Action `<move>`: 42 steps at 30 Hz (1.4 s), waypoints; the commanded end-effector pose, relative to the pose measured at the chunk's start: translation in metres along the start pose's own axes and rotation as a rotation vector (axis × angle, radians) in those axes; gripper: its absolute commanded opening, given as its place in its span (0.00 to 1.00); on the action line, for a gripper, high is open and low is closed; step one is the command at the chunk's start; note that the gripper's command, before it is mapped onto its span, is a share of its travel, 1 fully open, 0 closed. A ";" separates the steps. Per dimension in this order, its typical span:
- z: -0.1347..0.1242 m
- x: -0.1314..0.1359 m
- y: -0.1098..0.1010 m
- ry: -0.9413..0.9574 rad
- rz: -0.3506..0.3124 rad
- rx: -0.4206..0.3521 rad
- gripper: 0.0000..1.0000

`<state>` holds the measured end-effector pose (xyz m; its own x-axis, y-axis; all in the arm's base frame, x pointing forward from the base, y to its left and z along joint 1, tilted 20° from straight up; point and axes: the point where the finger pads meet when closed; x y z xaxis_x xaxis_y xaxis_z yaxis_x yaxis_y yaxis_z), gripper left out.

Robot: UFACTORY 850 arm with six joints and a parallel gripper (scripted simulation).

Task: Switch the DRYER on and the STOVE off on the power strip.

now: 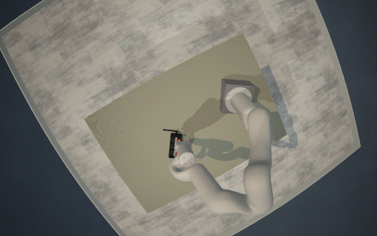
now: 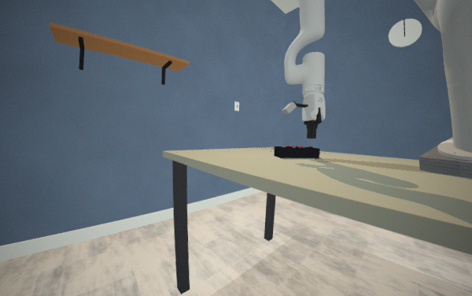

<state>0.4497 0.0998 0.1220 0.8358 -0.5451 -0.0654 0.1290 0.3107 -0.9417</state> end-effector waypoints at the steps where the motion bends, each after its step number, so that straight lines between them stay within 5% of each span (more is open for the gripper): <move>1: 0.001 0.001 0.005 0.000 -0.002 0.002 0.00; 42: 0.000 0.001 0.028 0.000 -0.002 0.002 0.00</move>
<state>0.4534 0.1087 0.0949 0.8358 -0.5452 -0.0648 0.1301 0.3112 -0.9414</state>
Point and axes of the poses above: the point where the finger pads meet when closed, its own y axis out along the fingers, its own x axis across the jaws, z = x × y, and after that the axes turned 7 degrees about y, right-handed
